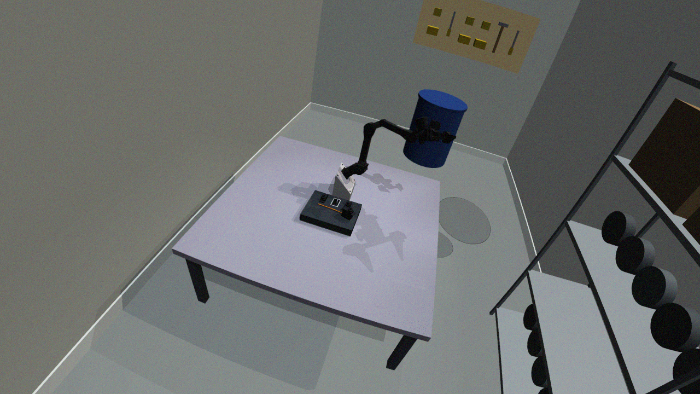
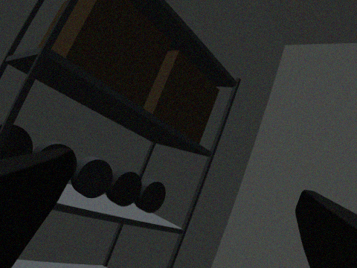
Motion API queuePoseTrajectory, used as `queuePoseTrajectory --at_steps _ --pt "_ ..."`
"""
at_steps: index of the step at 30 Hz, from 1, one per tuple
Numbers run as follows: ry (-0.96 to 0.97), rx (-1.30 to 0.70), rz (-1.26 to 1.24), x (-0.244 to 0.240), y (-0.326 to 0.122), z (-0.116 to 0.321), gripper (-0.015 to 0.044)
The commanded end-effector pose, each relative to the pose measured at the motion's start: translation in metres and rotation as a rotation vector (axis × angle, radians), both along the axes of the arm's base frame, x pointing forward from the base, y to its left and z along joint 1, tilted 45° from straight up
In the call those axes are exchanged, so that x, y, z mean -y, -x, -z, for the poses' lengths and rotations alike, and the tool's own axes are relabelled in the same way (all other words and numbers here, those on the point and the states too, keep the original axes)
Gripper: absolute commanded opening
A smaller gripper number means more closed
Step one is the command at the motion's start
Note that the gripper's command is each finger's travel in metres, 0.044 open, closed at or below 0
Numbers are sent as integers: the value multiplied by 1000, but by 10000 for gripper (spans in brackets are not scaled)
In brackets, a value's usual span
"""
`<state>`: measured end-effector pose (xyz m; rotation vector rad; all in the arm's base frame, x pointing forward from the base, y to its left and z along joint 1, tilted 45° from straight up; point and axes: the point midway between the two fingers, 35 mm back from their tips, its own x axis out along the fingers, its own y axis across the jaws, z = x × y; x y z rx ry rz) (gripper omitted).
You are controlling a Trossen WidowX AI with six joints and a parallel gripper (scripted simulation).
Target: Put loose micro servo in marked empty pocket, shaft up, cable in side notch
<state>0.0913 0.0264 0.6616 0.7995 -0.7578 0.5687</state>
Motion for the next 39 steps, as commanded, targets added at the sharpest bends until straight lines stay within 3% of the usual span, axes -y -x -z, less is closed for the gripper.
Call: queuePoseTrajectory --at_steps 1,14,29,39 --pt "67 16 42 -17 -2 2 440" --pt "247 41 131 -60 -14 13 440" --pt "699 67 318 -142 -63 60 440" --pt "819 44 348 -159 -86 82 440"
